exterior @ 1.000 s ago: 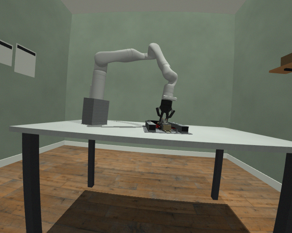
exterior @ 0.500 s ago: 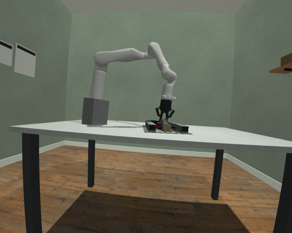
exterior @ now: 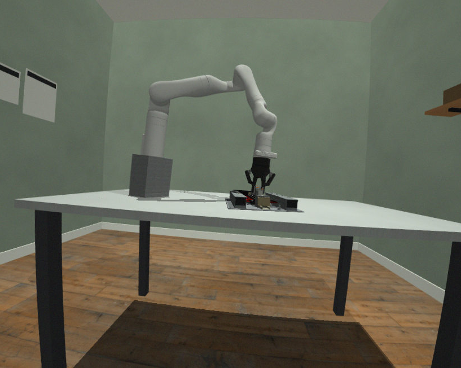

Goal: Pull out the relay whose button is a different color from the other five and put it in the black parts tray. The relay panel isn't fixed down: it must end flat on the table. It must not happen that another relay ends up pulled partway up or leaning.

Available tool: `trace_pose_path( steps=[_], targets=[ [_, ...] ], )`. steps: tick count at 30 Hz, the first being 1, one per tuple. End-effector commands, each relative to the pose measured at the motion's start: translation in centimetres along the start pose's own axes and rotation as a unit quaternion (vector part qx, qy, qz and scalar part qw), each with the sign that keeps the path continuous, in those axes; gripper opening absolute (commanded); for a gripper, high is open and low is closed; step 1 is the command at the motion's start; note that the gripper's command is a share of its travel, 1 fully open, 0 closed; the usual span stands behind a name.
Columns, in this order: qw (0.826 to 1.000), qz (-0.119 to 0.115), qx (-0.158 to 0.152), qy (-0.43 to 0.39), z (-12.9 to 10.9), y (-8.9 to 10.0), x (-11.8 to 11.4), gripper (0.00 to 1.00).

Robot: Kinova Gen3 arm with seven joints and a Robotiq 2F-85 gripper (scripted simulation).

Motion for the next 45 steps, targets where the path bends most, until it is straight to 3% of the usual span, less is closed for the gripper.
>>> trace_pose_path(
  steps=[1,45],
  targets=[
    [1.0,-0.002,0.0,0.0,0.0,0.09,-0.02,0.0],
    [0.999,-0.039,-0.003,0.0,-0.07,0.1,0.77,0.0]
  ],
)
Point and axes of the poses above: the point where the finger pads meet when closed, its own y axis back along the fingers, its own x axis across the jaws, z = x × y, the point moved 8 cm from there along y, back along the fingers, and after that the axes turned 5 degrees about -y, right-handed, at the moved point
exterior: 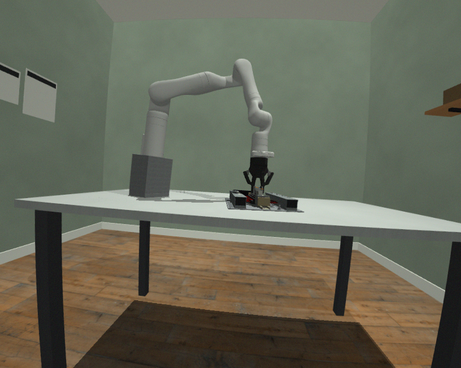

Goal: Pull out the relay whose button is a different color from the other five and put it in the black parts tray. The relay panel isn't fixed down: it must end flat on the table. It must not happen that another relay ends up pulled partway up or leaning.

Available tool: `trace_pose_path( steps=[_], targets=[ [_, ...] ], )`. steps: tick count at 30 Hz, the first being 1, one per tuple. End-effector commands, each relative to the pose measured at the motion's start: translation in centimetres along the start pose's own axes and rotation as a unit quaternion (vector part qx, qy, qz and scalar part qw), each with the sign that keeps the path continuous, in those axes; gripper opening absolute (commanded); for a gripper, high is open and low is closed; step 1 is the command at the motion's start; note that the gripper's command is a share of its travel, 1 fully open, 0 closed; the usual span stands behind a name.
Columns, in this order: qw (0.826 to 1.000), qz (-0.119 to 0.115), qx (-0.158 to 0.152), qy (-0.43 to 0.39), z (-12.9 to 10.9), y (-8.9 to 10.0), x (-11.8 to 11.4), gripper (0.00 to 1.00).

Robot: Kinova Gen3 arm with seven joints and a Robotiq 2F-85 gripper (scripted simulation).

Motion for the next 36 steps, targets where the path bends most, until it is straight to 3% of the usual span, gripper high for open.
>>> trace_pose_path(
  steps=[1,36],
  targets=[
    [1.0,-0.004,0.0,0.0,-0.01,0.09,0.0,0.0],
    [1.0,-0.03,-0.003,0.0,-0.06,0.1,0.56,0.0]
  ],
)
Point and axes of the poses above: the point where the finger pads meet when closed, its own y axis back along the fingers, its own x axis across the jaws, z = x × y, the point moved 8 cm from there along y, back along the fingers, and after that the axes turned 5 degrees about -y, right-handed, at the moved point
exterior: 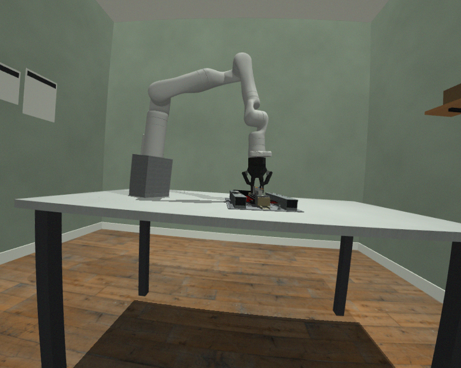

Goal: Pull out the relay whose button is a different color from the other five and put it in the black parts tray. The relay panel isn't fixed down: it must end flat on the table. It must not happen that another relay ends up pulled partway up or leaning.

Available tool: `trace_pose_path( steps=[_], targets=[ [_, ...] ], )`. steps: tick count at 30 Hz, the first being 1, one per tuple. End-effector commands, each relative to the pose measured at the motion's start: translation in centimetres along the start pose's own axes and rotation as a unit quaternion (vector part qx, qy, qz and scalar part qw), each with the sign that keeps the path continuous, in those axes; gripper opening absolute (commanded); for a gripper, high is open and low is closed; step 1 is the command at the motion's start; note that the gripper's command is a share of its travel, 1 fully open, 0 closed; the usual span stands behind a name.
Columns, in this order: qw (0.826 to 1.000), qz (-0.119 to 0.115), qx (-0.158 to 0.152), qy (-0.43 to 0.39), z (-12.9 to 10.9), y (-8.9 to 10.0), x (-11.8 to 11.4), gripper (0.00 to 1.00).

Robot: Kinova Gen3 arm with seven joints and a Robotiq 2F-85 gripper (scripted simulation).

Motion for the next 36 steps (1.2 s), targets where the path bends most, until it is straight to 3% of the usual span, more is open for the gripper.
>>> trace_pose_path(
  steps=[1,19,36],
  targets=[
    [1.0,-0.003,0.0,0.0,-0.01,0.08,-0.04,0.0],
    [1.0,-0.016,-0.001,0.0,-0.03,0.09,0.24,0.0],
    [1.0,0.0,0.0,0.0,0.0,0.11,-0.08,0.0]
  ],
)
Point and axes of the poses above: the point where the finger pads meet when closed, its own y axis back along the fingers, its own x axis across the jaws, z = x × y, the point moved 8 cm from there along y, back along the fingers, and after that the axes turned 5 degrees about -y, right-handed, at the moved point
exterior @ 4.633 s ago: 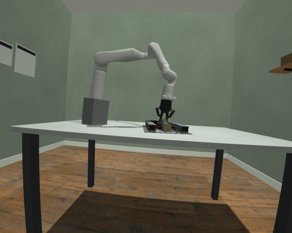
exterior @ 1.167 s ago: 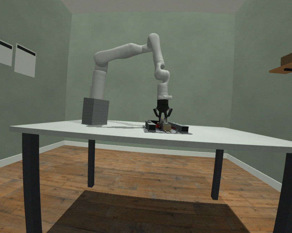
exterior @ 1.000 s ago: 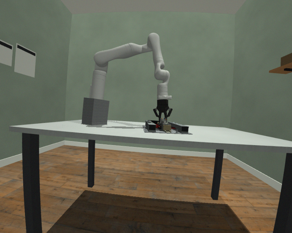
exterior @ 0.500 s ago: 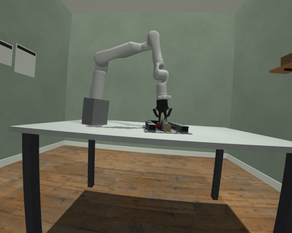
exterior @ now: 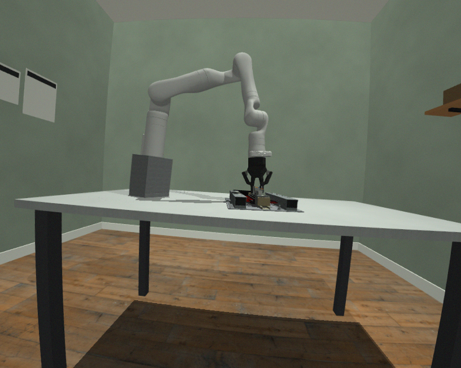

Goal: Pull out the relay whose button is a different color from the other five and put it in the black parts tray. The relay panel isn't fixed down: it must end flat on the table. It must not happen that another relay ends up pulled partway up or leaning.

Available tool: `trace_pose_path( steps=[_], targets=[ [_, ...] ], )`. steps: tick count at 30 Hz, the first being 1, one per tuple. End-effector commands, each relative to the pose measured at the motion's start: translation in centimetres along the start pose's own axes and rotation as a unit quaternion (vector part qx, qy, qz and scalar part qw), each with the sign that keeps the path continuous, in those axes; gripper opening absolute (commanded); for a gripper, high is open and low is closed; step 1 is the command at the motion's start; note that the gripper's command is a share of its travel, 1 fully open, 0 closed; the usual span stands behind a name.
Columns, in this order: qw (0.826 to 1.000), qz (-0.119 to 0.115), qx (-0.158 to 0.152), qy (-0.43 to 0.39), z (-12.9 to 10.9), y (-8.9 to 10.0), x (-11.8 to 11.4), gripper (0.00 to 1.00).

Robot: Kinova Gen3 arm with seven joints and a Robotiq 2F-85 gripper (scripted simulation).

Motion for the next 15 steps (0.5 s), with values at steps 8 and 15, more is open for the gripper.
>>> trace_pose_path(
  steps=[8,15],
  targets=[
    [1.0,0.007,0.0,0.0,0.02,0.07,-0.25,0.0],
    [1.0,0.013,0.001,0.0,0.02,0.09,-0.36,0.0]
  ],
)
Point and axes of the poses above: the point where the finger pads meet when closed, its own y axis back along the fingers, its own x axis across the jaws, z = x × y, the point moved 8 cm from there along y, back along the fingers, and after that the axes turned 5 degrees about -y, right-handed, at the moved point
